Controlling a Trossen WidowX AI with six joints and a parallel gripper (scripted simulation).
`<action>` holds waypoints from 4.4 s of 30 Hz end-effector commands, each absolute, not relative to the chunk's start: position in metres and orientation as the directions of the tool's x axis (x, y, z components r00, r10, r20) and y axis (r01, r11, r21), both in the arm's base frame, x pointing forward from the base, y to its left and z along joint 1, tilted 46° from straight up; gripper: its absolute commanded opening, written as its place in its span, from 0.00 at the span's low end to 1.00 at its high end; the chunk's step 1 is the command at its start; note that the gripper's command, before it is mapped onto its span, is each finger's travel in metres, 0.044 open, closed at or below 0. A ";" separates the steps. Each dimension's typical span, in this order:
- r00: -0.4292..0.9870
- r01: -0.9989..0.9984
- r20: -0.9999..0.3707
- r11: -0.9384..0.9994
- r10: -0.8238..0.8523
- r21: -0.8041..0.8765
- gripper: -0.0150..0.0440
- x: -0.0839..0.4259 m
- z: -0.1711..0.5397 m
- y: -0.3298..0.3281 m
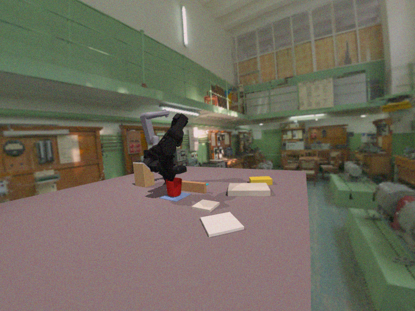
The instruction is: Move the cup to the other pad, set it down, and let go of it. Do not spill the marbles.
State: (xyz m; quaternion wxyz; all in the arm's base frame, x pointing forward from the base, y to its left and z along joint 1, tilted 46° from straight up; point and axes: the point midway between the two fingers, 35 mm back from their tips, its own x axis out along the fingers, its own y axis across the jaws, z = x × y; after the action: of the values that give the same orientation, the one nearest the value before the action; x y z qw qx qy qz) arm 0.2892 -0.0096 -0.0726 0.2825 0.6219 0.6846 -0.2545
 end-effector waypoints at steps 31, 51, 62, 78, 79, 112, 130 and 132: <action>-0.055 0.996 -0.705 0.085 0.707 0.008 0.25 0.293 -0.028 -0.057; -0.056 0.996 -0.706 0.088 0.706 0.010 0.25 0.290 -0.006 -0.035; -0.056 0.996 -0.706 0.089 0.706 0.010 0.25 0.288 0.012 -0.019; -0.056 0.996 -0.705 0.089 0.707 0.009 0.25 0.284 0.039 0.007; -0.057 0.996 -0.705 0.089 0.707 0.009 0.25 0.284 0.041 0.009; -0.058 0.996 -0.702 0.089 0.710 0.009 0.25 0.274 0.103 0.065; -0.057 0.996 -0.702 0.089 0.710 0.009 0.25 0.273 0.088 0.079; -0.057 0.996 -0.702 0.089 0.710 0.009 0.25 0.273 0.086 0.081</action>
State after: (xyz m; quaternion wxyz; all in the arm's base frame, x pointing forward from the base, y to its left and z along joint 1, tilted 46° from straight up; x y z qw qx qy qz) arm 0.2733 0.0786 0.0886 0.2850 0.6238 0.6824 -0.2529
